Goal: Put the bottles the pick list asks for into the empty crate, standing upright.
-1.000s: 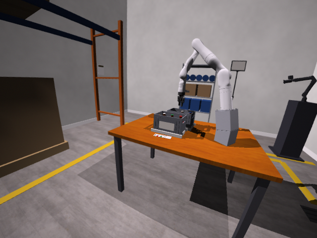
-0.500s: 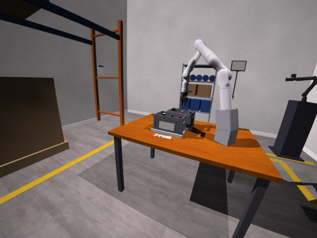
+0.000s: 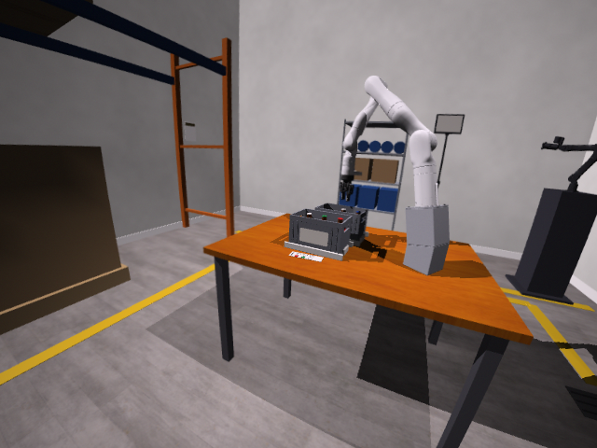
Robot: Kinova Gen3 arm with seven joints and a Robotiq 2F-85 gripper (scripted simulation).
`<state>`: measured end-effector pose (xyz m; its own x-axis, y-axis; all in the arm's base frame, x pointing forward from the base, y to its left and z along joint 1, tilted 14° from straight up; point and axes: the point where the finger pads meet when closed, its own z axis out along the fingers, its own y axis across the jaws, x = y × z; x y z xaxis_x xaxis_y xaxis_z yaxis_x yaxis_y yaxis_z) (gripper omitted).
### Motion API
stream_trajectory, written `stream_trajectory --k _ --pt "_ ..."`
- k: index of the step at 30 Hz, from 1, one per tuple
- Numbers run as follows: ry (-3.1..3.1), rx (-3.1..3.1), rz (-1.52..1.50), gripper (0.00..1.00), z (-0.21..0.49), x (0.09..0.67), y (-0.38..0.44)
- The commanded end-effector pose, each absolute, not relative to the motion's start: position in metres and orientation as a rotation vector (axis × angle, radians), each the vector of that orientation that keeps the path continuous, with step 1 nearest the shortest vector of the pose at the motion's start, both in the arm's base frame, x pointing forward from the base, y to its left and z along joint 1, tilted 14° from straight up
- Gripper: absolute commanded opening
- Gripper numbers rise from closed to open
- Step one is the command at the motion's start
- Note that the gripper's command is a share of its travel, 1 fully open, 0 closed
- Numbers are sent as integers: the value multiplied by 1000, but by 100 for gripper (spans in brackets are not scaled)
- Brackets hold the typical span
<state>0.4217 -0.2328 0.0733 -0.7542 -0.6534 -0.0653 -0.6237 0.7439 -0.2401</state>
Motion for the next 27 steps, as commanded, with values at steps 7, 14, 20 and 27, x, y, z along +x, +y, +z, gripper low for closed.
stream_trajectory --k 7,14,20,27 --pt "2795 -1030 -309 67 64 424 -234" --pt "2795 -1030 -309 67 55 426 -236" --pt "2795 -1030 -309 67 47 428 -237" --pt "2795 -1030 -309 67 41 429 -238"
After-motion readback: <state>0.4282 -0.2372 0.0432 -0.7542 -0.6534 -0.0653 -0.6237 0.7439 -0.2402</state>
